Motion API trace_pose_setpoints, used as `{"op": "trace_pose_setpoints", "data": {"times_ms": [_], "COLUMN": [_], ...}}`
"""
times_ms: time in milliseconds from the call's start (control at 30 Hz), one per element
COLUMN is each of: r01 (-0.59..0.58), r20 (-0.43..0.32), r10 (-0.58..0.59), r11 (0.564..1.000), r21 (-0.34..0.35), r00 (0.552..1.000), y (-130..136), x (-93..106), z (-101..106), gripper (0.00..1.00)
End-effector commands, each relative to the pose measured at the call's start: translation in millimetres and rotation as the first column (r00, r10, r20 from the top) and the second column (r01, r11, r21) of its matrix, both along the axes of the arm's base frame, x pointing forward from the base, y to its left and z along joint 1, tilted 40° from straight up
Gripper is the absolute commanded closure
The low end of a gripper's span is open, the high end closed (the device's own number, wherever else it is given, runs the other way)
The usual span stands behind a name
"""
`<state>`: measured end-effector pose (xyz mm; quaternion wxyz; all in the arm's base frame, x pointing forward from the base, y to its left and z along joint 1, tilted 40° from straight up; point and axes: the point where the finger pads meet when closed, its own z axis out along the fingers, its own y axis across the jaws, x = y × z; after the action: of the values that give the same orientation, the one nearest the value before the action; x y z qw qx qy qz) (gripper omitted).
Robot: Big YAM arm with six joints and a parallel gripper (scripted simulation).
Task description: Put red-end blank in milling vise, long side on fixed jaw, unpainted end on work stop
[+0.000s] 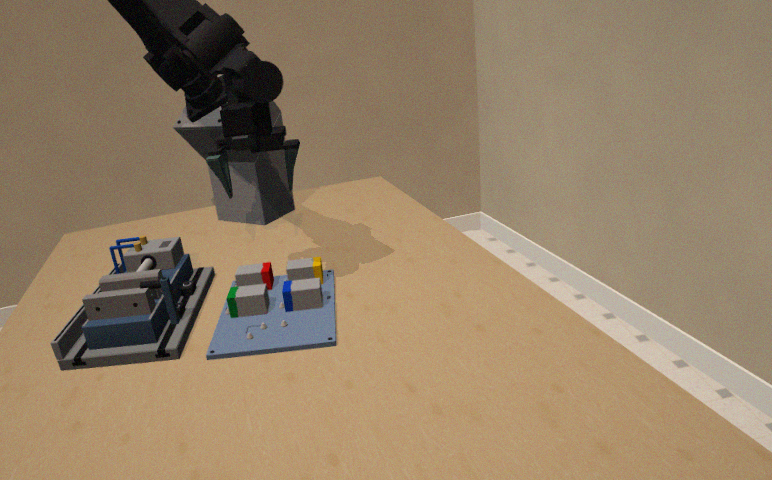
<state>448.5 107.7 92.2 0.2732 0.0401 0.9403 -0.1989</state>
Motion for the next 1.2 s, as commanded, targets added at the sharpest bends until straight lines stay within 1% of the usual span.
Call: {"op": "trace_pose_setpoints", "data": {"times_ms": [0,1033,1167], "r01": [-0.027,-0.025,0.04], "r20": [0.038,0.039,0.055], "r10": [0.027,0.025,-0.042], "r11": [0.999,0.999,0.998], "r21": [0.018,0.019,0.051], "r00": [0.999,0.999,0.998], "y": [14.5,14.3,1.9], "x": [6.8,6.7,1.2], "z": [12.9,12.9,8.9], "gripper": [0.0,0.0,0.0]}}
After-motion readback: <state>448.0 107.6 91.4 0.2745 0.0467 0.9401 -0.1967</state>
